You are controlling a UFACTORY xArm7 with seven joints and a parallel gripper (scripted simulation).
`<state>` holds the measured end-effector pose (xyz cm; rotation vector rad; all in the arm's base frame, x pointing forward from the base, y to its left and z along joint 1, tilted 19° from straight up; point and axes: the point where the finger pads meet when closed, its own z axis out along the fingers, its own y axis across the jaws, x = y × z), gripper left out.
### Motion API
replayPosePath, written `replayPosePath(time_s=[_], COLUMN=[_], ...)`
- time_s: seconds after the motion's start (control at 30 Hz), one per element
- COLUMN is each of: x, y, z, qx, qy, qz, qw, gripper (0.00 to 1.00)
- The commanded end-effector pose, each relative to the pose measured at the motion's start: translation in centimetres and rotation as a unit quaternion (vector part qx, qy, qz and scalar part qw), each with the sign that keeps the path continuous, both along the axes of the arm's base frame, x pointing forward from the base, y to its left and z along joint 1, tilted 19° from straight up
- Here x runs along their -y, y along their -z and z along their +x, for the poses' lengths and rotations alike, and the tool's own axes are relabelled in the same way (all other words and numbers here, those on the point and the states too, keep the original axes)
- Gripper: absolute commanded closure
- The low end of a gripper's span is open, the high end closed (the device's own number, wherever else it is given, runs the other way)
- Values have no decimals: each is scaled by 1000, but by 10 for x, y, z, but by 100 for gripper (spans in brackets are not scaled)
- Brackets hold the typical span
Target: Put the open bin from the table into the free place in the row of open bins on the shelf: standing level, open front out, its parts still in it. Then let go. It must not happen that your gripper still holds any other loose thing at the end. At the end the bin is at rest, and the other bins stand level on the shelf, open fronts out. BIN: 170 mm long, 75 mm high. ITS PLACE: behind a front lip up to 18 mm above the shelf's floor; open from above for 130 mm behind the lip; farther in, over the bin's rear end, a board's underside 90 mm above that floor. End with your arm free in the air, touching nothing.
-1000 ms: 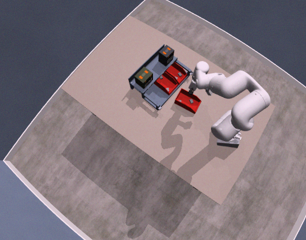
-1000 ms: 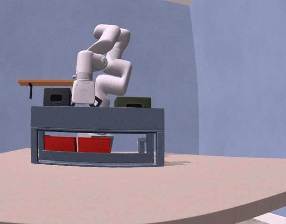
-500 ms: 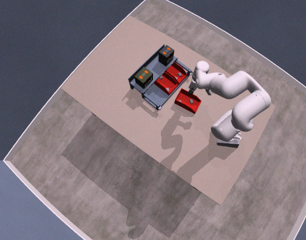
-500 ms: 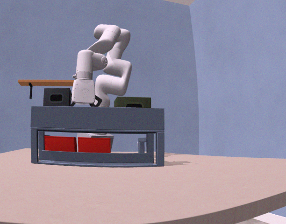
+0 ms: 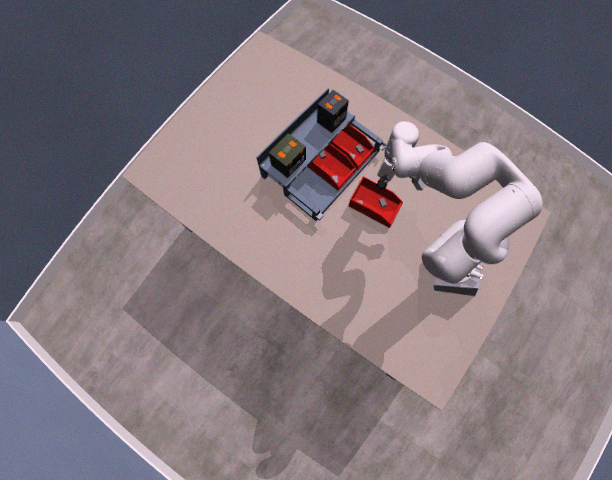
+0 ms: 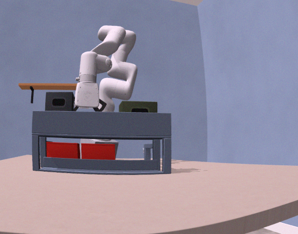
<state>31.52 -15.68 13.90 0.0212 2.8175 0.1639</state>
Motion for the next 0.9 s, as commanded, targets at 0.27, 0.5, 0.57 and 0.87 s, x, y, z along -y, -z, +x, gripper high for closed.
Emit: replayPosePath(time_s=[0.27, 0.5, 0.57, 0.87], x=[1, 1, 1, 1], y=[-2, -2, -2, -2], z=[0, 0, 0, 0], qx=[2, 2, 2, 2], qy=[0, 0, 0, 0], qz=[-1, -1, -1, -1], qw=[1000, 1000, 1000, 1000], gripper=[0, 72, 72, 72])
